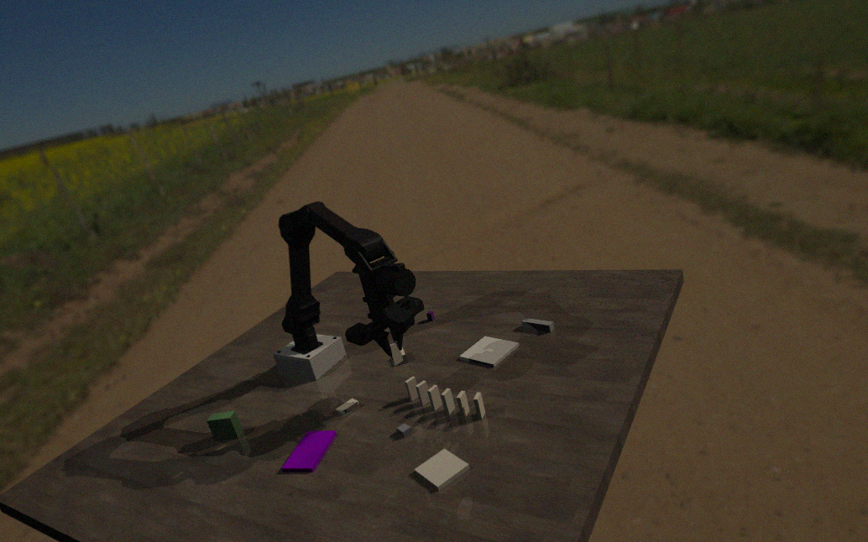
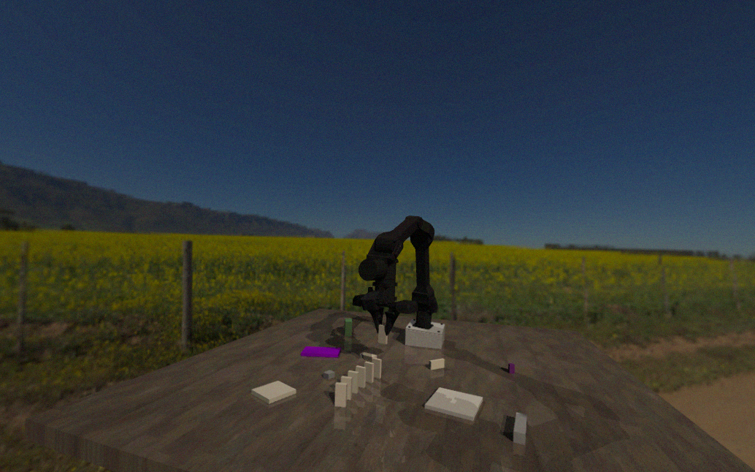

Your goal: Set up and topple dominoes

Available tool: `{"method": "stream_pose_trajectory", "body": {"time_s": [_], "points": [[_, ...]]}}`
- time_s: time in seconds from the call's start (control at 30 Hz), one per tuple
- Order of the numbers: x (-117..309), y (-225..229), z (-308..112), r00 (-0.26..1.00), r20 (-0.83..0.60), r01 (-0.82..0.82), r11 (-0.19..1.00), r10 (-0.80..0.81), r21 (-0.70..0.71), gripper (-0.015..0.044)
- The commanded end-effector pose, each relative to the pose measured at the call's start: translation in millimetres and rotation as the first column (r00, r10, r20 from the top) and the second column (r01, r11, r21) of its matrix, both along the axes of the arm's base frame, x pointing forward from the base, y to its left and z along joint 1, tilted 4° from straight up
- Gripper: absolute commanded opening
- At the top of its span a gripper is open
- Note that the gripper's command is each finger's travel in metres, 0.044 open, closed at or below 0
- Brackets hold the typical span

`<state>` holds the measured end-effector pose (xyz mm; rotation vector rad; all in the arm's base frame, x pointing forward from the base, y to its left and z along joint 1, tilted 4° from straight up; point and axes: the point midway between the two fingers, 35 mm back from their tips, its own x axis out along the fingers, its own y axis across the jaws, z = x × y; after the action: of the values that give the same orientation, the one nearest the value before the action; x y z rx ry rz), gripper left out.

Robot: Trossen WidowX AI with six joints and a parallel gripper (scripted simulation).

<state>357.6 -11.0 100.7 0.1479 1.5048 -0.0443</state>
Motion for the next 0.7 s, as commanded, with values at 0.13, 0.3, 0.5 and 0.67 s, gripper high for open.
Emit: {"method": "stream_pose_trajectory", "body": {"time_s": [0.13, 0.3, 0.5, 0.67], "points": [[0, 4, -49, 1.0, -0.013, -0.003, 1.0, 0.004, 0.007, 0.0107], [-3, 6, -76, 1.0, -0.013, -0.003, 1.0, 0.004, 0.007, 0.0107], [-5, 7, -84, 1.0, -0.014, -0.003, 1.0, 0.004, 0.007, 0.0107], [-5, 7, -84, 1.0, -0.014, -0.003, 1.0, 0.004, 0.007, 0.0107]]}}
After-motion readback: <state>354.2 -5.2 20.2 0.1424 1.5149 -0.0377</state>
